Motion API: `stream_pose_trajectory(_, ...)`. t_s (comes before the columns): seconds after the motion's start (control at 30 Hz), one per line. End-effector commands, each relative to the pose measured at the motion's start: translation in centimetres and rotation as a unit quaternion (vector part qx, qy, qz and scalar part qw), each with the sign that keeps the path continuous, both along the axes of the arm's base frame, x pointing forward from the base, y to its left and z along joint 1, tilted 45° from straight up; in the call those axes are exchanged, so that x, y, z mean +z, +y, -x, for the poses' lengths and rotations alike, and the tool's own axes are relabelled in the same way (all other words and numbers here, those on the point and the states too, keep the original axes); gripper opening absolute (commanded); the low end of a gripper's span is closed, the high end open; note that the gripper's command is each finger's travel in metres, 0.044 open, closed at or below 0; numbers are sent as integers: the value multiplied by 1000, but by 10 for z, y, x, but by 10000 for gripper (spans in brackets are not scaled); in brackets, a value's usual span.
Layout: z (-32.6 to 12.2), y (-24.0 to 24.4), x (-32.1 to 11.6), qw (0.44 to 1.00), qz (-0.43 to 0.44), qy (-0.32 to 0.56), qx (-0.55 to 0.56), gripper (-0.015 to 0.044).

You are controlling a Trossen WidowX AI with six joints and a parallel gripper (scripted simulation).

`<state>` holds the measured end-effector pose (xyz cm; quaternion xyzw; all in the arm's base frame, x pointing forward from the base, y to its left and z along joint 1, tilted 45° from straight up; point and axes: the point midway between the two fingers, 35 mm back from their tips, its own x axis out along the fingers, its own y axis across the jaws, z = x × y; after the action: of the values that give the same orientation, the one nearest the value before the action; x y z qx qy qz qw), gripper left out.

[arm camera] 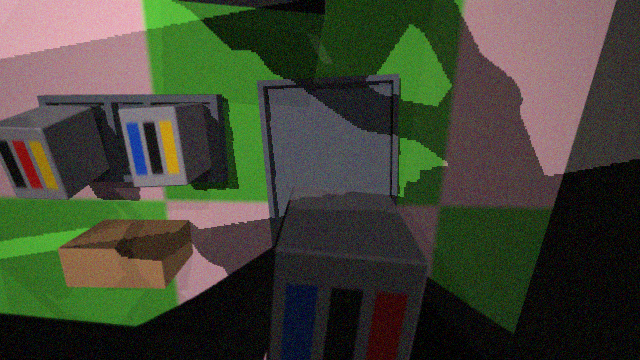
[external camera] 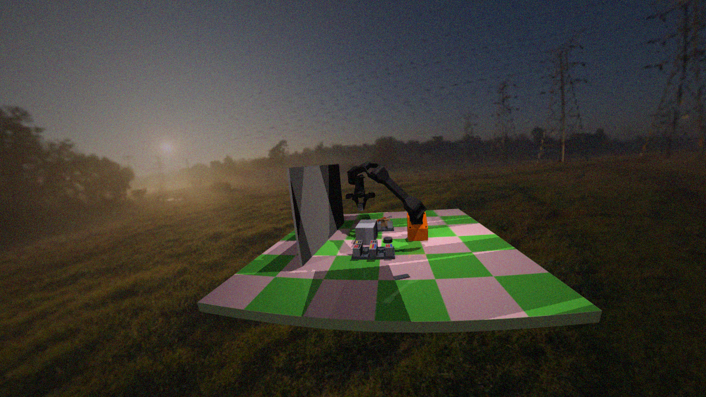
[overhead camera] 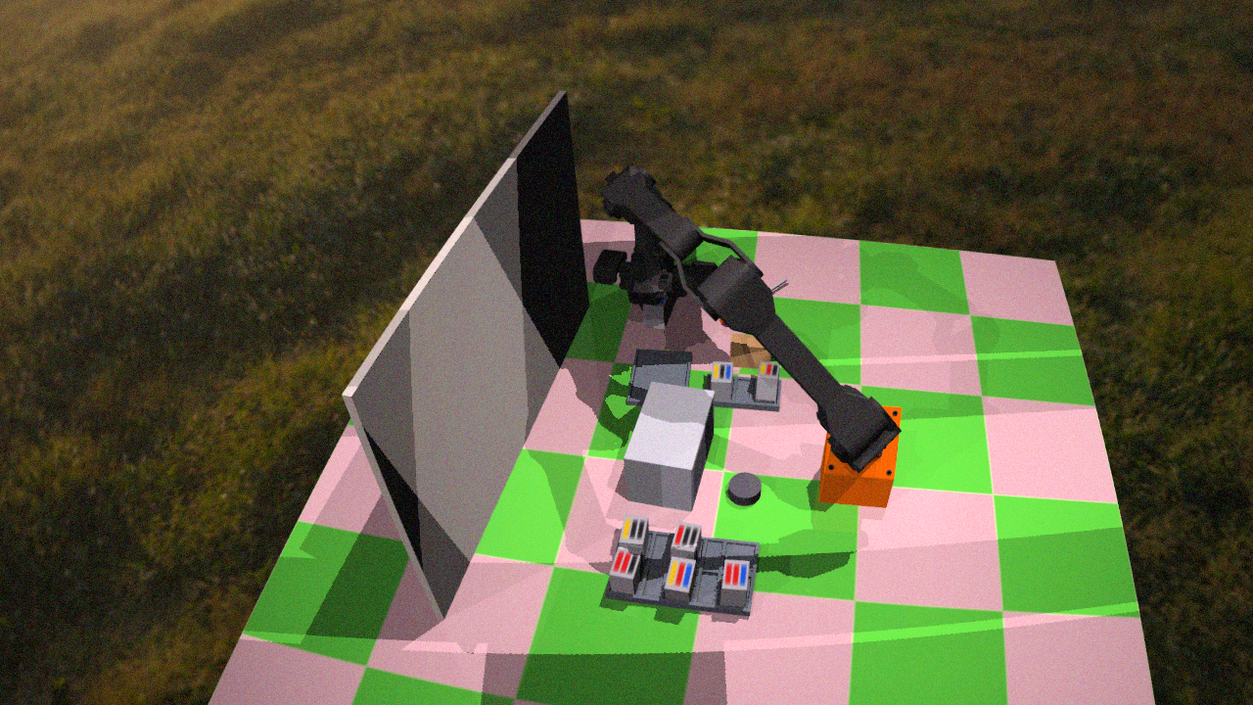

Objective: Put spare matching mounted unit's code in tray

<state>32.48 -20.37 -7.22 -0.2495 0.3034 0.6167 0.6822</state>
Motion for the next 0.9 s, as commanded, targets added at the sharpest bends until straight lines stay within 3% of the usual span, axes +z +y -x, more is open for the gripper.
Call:
stream_pose_trajectory(0.0,-1,1,-3,1000,3,-3,3,0)
stream_pose_trajectory(0.87,-6,17,-23,1000,3,-4,2,0)
